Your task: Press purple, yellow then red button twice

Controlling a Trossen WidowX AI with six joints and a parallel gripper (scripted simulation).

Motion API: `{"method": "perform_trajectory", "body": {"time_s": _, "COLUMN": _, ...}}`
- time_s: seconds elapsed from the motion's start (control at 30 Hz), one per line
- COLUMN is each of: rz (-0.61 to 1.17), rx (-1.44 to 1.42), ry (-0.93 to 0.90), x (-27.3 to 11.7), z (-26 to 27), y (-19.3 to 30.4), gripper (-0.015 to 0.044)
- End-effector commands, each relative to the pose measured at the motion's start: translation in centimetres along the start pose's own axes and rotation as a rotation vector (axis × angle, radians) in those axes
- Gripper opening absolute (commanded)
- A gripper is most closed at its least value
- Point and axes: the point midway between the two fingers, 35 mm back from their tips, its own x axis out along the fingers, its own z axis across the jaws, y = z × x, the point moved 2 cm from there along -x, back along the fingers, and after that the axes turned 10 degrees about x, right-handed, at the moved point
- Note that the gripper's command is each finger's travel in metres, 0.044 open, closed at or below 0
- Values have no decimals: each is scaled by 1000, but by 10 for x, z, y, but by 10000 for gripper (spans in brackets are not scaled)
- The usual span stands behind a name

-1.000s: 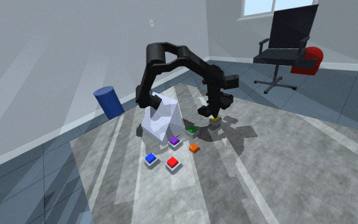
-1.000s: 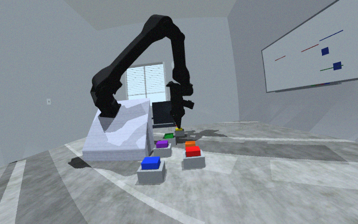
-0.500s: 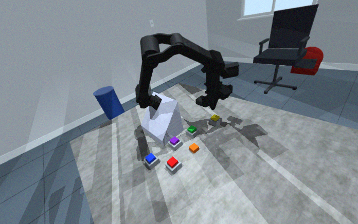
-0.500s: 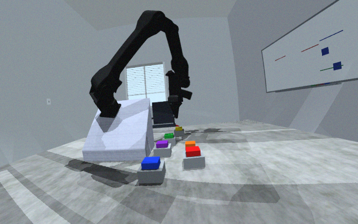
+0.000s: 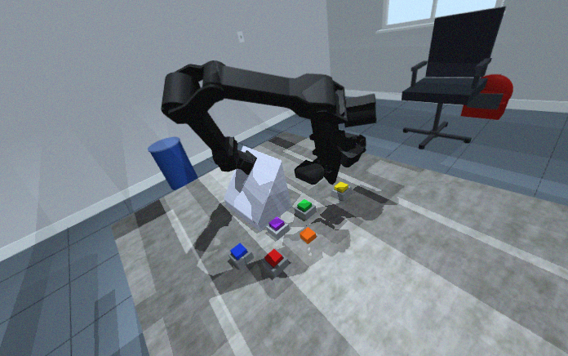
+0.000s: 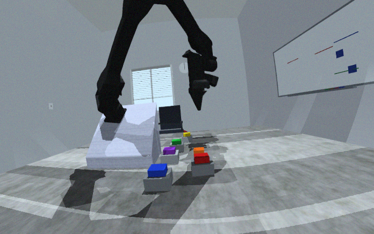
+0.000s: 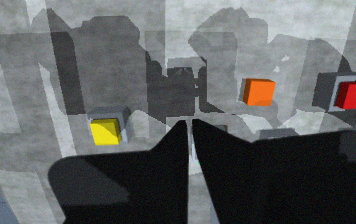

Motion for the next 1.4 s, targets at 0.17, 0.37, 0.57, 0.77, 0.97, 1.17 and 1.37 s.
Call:
{"method": "perform_trajectory", "body": {"time_s": 0.17, "rz": -15, "rx": 1, "ry": 30, "x": -3, "z": -154, "y": -25, "gripper": 20}}
{"method": "perform_trajectory", "body": {"time_s": 0.37, "rz": -10, "rx": 7, "ry": 71, "x": -1, "z": -215, "y": -14, "gripper": 20}}
{"method": "perform_trajectory", "body": {"time_s": 0.57, "rz": -6, "rx": 13, "ry": 70, "x": 11, "z": -215, "y": -14, "gripper": 20}}
{"method": "perform_trajectory", "body": {"time_s": 0.77, "rz": -11, "rx": 8, "ry": 73, "x": 59, "z": -219, "y": -14, "gripper": 20}}
{"method": "perform_trajectory", "body": {"time_s": 0.97, "rz": -11, "rx": 8, "ry": 73, "x": 64, "z": -220, "y": -14, "gripper": 20}}
{"method": "perform_trajectory", "body": {"time_s": 1.17, "rz": -11, "rx": 8, "ry": 73, "x": 74, "z": -220, "y": -15, "gripper": 20}}
{"method": "perform_trajectory", "body": {"time_s": 1.37, "rz": -11, "rx": 8, "ry": 74, "x": 84, "z": -221, "y": -15, "gripper": 20}}
